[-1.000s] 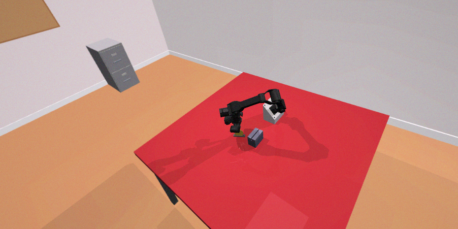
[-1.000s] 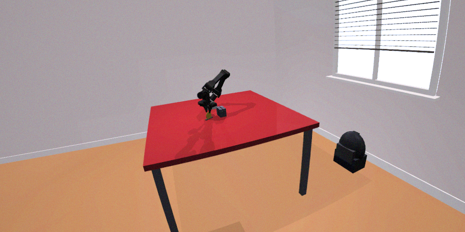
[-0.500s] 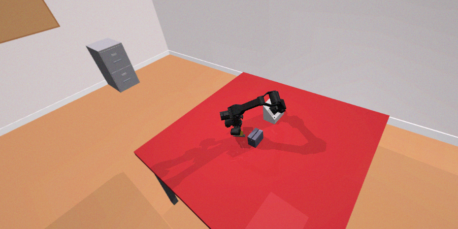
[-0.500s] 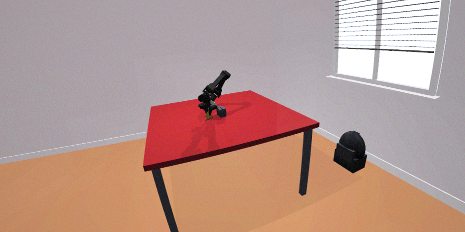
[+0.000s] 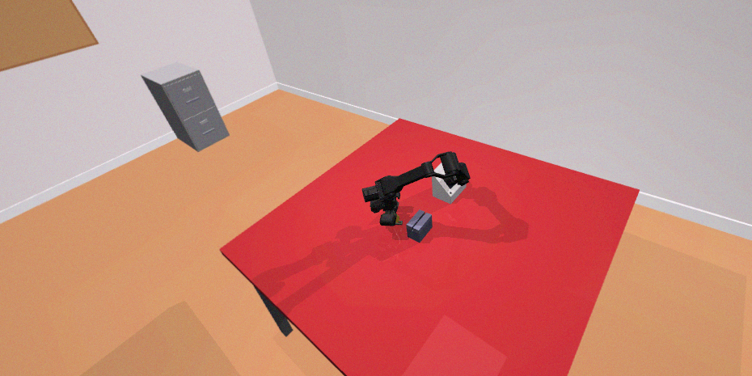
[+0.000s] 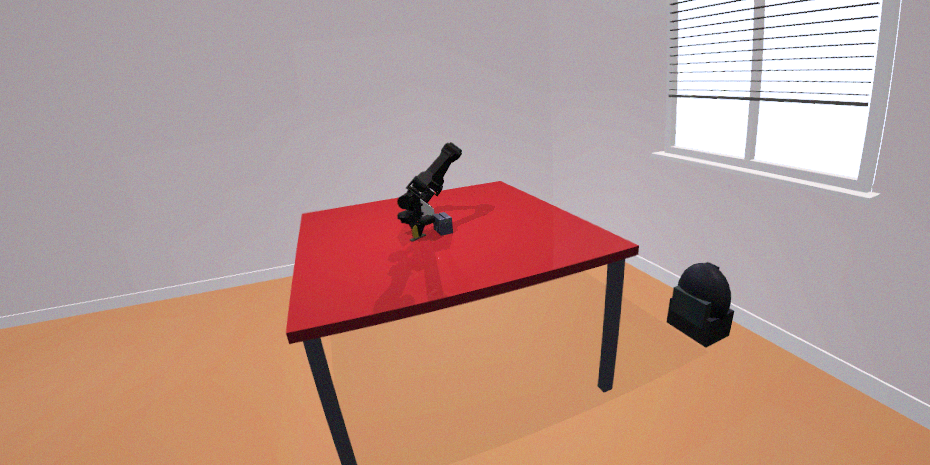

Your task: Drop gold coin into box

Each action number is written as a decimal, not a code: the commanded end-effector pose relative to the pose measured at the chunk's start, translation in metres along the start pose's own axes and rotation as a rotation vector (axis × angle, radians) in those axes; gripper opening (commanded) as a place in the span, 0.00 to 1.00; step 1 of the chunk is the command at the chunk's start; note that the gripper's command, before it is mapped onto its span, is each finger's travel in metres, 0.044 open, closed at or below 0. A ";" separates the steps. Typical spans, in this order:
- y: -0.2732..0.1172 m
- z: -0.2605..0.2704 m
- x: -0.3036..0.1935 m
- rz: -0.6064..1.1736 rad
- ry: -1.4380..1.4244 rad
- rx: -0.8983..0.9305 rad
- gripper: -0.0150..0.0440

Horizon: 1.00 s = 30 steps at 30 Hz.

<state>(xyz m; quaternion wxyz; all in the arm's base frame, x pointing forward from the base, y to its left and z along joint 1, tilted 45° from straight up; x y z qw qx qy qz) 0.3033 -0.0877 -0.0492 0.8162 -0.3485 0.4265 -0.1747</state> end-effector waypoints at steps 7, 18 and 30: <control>0.003 0.000 -0.001 0.005 0.004 0.001 0.25; -0.005 0.000 0.000 0.003 0.005 0.000 0.25; -0.035 0.001 0.003 0.001 0.005 -0.001 0.25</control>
Point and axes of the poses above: the point midway between the two fingers, 35 mm back from their tips, its own y axis out along the fingers, its own z axis across the jaws, x = y × z, the point moved 7 cm from there along -y, back along the fingers, and after that the axes turned 2 degrees about -y, right-handed, at the moved point
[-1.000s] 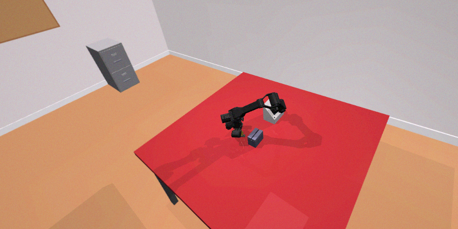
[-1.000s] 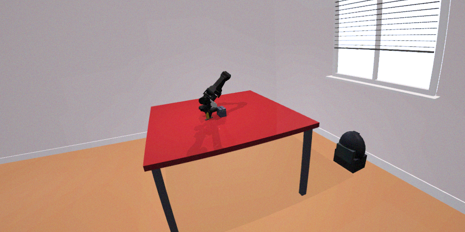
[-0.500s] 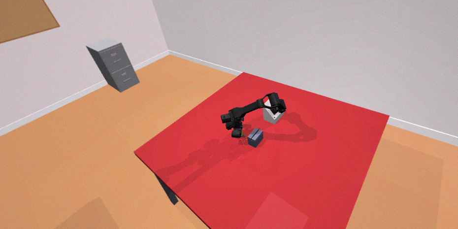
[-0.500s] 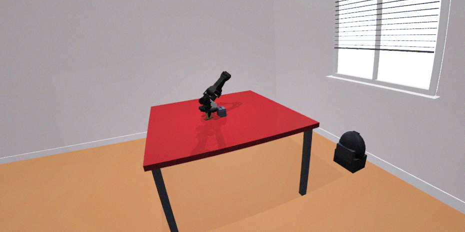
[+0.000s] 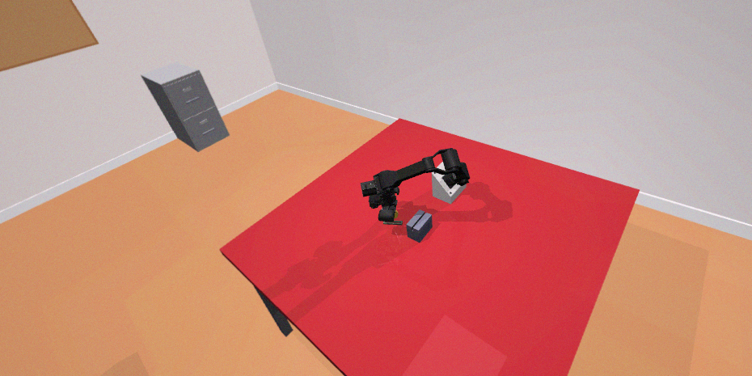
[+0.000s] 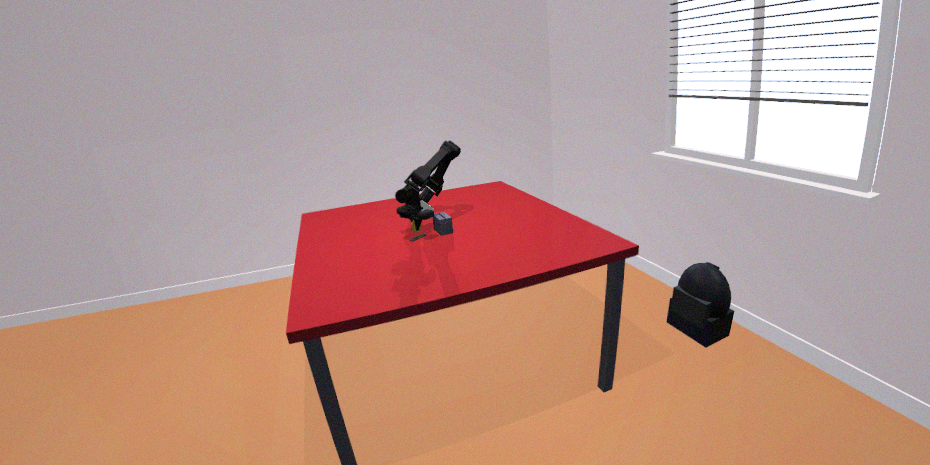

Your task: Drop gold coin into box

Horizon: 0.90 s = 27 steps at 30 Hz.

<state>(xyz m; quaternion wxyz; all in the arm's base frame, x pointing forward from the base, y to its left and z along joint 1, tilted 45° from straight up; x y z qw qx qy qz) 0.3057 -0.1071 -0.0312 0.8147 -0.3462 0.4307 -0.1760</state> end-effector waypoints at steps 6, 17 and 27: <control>-0.024 0.000 0.001 -0.002 -0.005 -0.004 0.25; -0.052 -0.001 -0.001 -0.001 -0.005 -0.004 0.25; -0.066 -0.001 -0.002 0.000 -0.055 -0.004 0.25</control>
Point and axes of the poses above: the point midway between the two fingers, 35 mm back from their tips, its own y axis out along the fingers, its own z axis across the jaws, x = y × z, the point moved 7 cm from there along -y, back along the fingers, and after that the axes turned 2 degrees about -y, right-handed, at the moved point
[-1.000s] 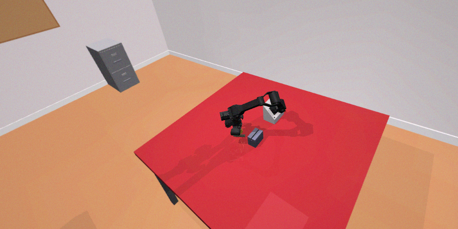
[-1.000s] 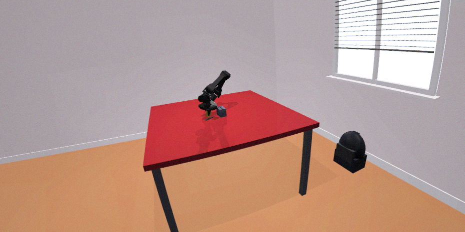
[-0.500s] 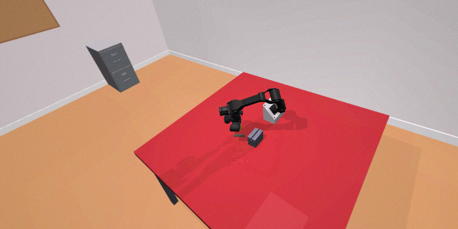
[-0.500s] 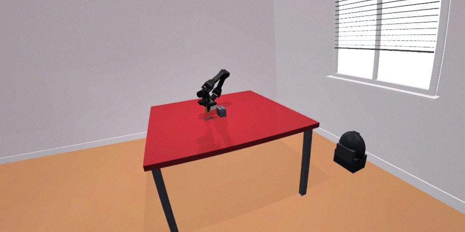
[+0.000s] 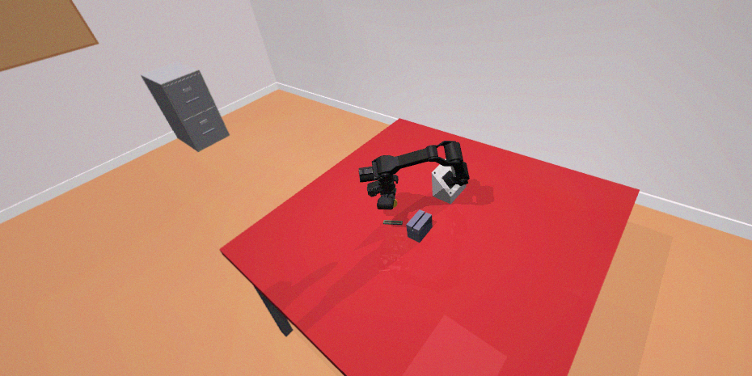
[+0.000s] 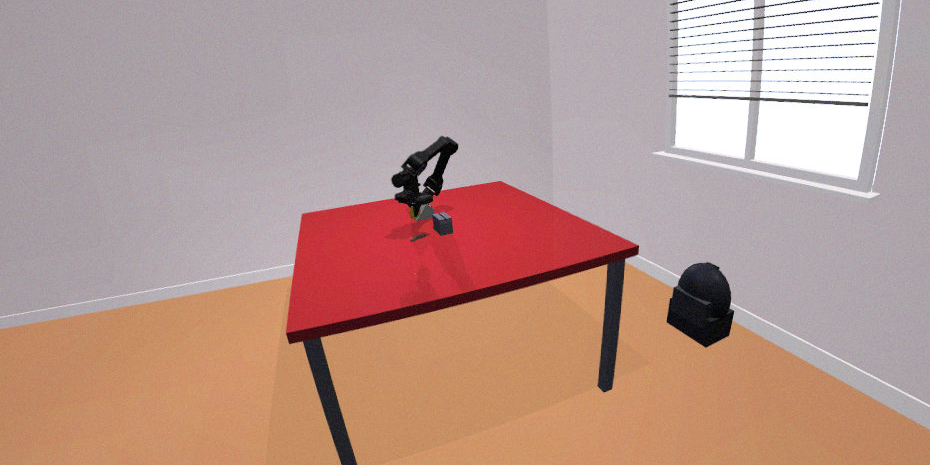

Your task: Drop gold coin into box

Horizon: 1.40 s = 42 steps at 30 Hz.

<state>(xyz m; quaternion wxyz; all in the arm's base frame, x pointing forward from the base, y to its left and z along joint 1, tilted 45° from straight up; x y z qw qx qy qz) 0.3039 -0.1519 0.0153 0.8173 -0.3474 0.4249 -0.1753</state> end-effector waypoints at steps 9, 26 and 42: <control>-0.002 0.002 0.001 0.004 -0.348 -0.005 0.25; -0.002 0.004 0.003 0.005 -0.926 -0.004 0.25; -0.004 0.009 -0.004 0.005 -1.083 -0.007 0.25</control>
Point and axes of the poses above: the point midway between the two fingers, 35 mm back from their tips, its own y axis out along the fingers, its own z axis across the jaws, x = y × z, the point moved 7 cm from there along -y, back along the fingers, and after that the axes turned 2 degrees about -y, right-handed, at the moved point
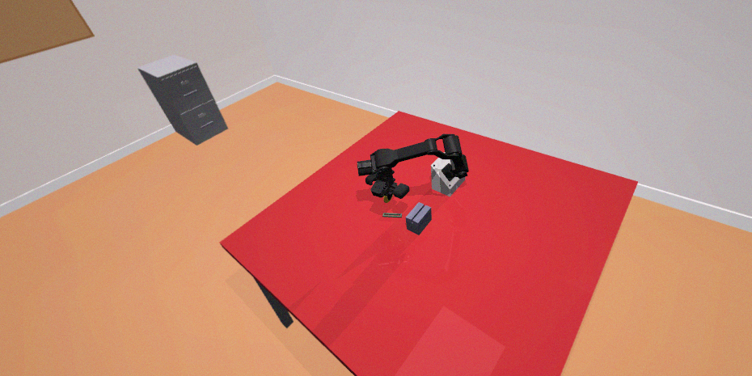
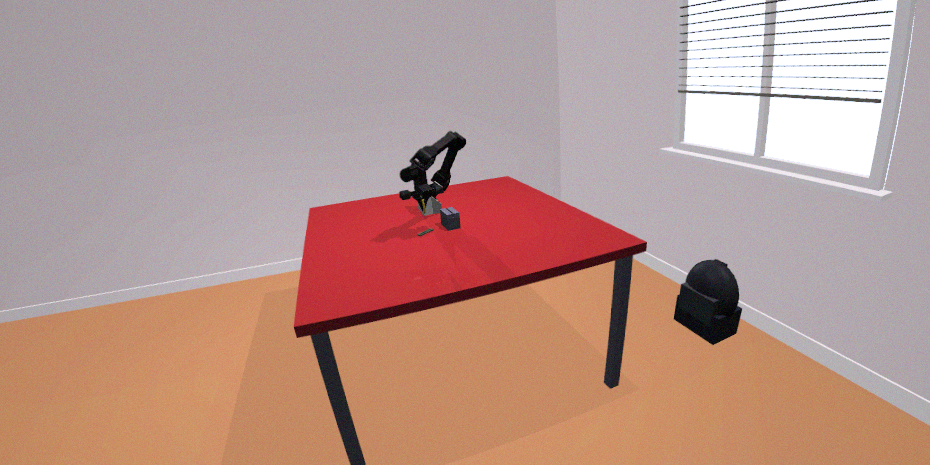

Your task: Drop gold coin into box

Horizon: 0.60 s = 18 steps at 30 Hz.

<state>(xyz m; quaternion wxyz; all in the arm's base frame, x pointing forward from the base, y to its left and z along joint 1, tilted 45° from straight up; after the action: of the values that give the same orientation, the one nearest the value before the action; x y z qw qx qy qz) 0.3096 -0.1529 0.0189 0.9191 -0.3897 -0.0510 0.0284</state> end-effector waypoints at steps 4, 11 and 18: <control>-0.001 0.016 0.000 0.005 -0.015 -0.004 0.25; -0.003 0.034 -0.001 0.005 -0.014 -0.004 0.25; -0.003 0.052 -0.002 0.004 -0.012 -0.003 0.25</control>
<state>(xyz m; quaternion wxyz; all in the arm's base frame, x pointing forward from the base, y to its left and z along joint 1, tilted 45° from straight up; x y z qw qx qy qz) 0.3036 -0.1261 0.0508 0.9168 -0.3936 -0.0589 0.0322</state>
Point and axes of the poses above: the point midway between the two fingers, 35 mm back from their tips, its own y axis out along the fingers, its own z axis across the jaws, x = y × z, the point moved 7 cm from there along -y, back along the fingers, and after that the axes turned 2 degrees about -y, right-handed, at the moved point
